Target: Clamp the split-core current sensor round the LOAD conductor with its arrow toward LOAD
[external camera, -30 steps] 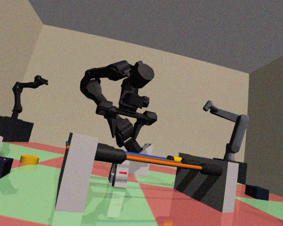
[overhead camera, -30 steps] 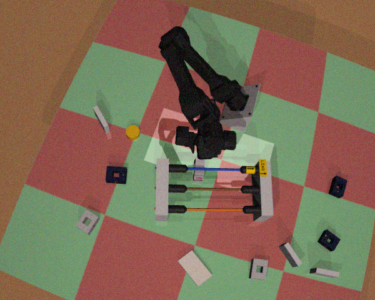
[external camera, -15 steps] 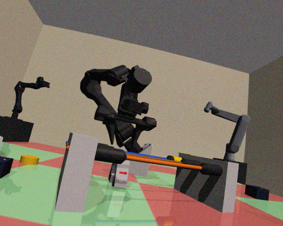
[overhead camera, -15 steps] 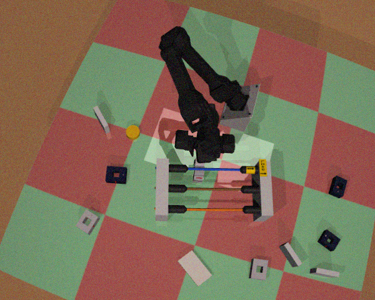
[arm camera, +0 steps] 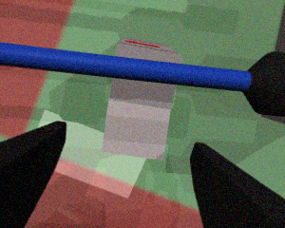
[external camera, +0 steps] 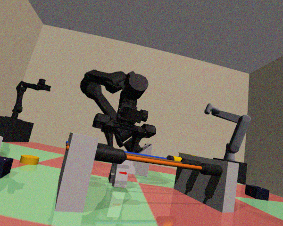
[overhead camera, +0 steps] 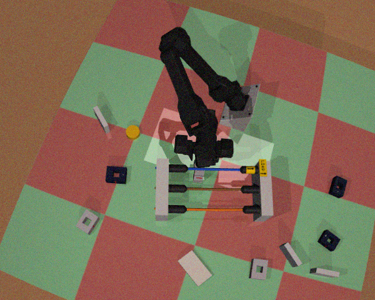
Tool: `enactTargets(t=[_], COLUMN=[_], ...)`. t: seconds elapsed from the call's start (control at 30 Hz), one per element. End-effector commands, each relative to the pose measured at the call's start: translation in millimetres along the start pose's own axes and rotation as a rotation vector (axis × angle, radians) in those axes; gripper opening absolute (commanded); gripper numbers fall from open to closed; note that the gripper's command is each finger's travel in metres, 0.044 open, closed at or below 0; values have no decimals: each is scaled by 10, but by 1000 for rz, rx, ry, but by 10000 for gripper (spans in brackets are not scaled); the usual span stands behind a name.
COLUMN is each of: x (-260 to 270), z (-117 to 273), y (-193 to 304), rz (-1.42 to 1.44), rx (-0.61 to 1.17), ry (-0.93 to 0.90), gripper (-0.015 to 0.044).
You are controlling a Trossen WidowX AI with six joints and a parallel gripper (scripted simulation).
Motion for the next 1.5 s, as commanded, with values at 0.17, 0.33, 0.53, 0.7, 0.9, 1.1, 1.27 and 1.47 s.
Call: enactTargets(t=[0.17, 0.33, 0.53, 0.7, 0.9, 1.1, 1.27, 1.47], x=[-4, -7, -7, -7, -7, -7, 0, 21], z=[-140, -143, -143, -143, -138, -108, -60, -6], y=[19, 16, 16, 16, 14, 44, 191, 399], rz=[6, 0, 0, 0, 1, 6, 7, 8], rx=[2, 1, 1, 1, 1, 3, 3, 4], ry=[5, 4, 4, 4, 5, 6, 6, 5], gripper=[295, 242, 143, 110, 51, 0, 0, 0])
Point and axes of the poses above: the point midway between the two fingers, 35 mm back from their tips, its own z axis back along the fingers, its own x axis across the jaws, y = z × x, the point moved 5 cm from there along z, back along the fingers, and after that the axes turned 9 degrees about z, right-handed, at the moved point
